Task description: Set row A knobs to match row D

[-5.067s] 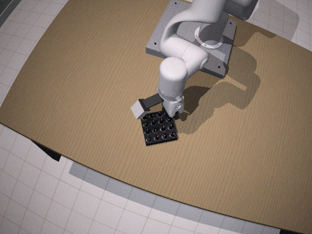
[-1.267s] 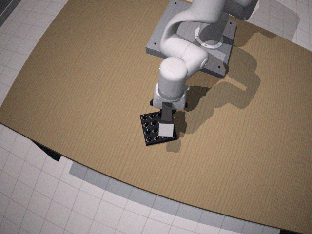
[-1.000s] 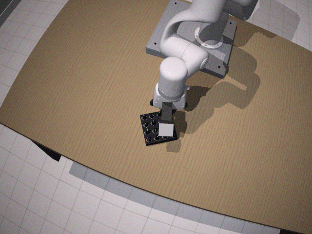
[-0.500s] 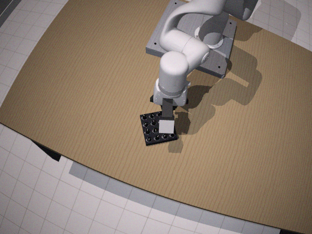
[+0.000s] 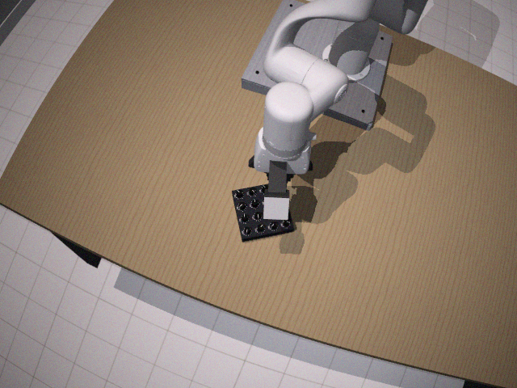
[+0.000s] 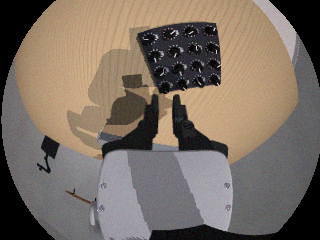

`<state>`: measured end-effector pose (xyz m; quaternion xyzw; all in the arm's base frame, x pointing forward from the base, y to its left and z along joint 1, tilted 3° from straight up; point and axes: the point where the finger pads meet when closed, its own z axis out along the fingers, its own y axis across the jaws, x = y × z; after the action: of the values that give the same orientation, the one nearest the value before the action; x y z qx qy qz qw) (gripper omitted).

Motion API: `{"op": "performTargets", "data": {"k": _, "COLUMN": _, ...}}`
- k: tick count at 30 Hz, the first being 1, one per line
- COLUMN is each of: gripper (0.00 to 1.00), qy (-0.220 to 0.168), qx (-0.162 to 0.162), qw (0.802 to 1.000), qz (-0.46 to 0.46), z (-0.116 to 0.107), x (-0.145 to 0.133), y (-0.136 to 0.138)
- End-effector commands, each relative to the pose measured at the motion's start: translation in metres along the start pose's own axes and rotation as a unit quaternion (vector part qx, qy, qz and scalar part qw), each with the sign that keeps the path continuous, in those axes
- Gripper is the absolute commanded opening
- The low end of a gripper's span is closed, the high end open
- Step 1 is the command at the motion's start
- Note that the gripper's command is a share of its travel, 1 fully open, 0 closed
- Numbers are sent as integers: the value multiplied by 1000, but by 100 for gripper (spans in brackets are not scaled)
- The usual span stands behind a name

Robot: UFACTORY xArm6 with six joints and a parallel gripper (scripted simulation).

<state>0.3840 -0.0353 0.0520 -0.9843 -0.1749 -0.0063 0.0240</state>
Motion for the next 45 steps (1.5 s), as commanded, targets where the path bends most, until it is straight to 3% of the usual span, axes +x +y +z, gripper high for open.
{"op": "performTargets", "data": {"k": 1, "gripper": 19, "qy": 2, "qx": -1, "qw": 1000, "qz": 0, "z": -1, "x": 1, "y": 1}}
{"op": "performTargets", "data": {"k": 6, "gripper": 19, "qy": 2, "qx": -1, "qw": 1000, "qz": 19, "z": -2, "x": 4, "y": 0}}
{"op": "performTargets", "data": {"k": 14, "gripper": 19, "qy": 2, "qx": -1, "qw": 992, "qz": 123, "z": -5, "x": 16, "y": -2}}
{"op": "performTargets", "data": {"k": 29, "gripper": 19, "qy": 2, "qx": 0, "qw": 930, "qz": 368, "z": -13, "x": 47, "y": -9}}
{"op": "performTargets", "data": {"k": 31, "gripper": 19, "qy": 2, "qx": 0, "qw": 930, "qz": 368, "z": -13, "x": 47, "y": -9}}
{"op": "performTargets", "data": {"k": 32, "gripper": 19, "qy": 2, "qx": 0, "qw": 915, "qz": 403, "z": -14, "x": 51, "y": -11}}
{"op": "performTargets", "data": {"k": 45, "gripper": 19, "qy": 2, "qx": 1, "qw": 817, "qz": 577, "z": -20, "x": 74, "y": -18}}
